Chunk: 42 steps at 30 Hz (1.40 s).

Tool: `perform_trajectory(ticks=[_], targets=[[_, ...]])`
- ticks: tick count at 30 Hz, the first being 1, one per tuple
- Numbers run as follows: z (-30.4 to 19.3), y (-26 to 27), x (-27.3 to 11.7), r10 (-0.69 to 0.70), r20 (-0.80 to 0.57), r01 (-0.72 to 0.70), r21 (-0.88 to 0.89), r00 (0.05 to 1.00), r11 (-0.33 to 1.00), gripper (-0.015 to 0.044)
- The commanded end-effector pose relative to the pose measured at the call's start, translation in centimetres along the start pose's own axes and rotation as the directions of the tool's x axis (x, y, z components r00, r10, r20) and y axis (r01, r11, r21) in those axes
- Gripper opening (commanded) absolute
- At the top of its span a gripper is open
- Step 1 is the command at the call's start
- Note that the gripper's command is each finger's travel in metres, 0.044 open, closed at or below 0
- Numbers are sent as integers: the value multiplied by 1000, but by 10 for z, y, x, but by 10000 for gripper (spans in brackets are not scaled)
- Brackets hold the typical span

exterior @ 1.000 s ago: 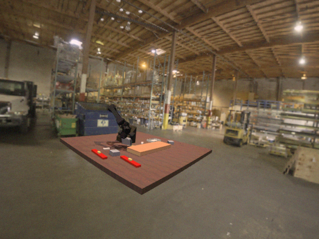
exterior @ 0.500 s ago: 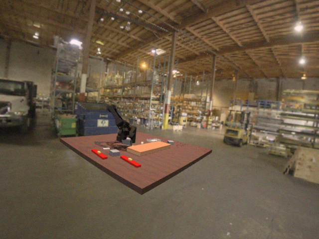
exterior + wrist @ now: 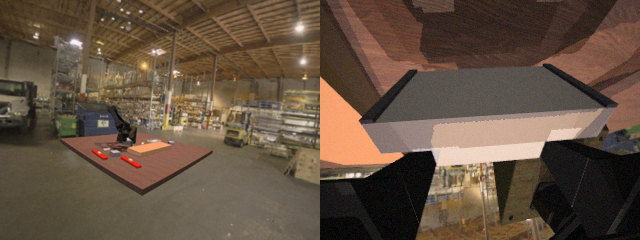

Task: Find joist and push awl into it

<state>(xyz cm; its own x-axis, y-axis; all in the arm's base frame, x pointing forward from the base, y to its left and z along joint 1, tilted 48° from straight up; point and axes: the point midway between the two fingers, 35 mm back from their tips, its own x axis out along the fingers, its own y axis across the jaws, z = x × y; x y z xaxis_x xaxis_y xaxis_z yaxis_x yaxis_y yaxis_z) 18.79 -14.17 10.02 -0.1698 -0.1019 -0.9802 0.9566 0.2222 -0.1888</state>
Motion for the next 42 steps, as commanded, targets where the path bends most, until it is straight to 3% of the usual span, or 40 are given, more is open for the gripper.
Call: perform_trajectory(ticks=[1, 42], targets=[[-1, 1, -1, 4, -34, -4, -5, 999, 1000, 0], [6, 1, 0, 2, -306, -5, -7, 952, 1000, 0]])
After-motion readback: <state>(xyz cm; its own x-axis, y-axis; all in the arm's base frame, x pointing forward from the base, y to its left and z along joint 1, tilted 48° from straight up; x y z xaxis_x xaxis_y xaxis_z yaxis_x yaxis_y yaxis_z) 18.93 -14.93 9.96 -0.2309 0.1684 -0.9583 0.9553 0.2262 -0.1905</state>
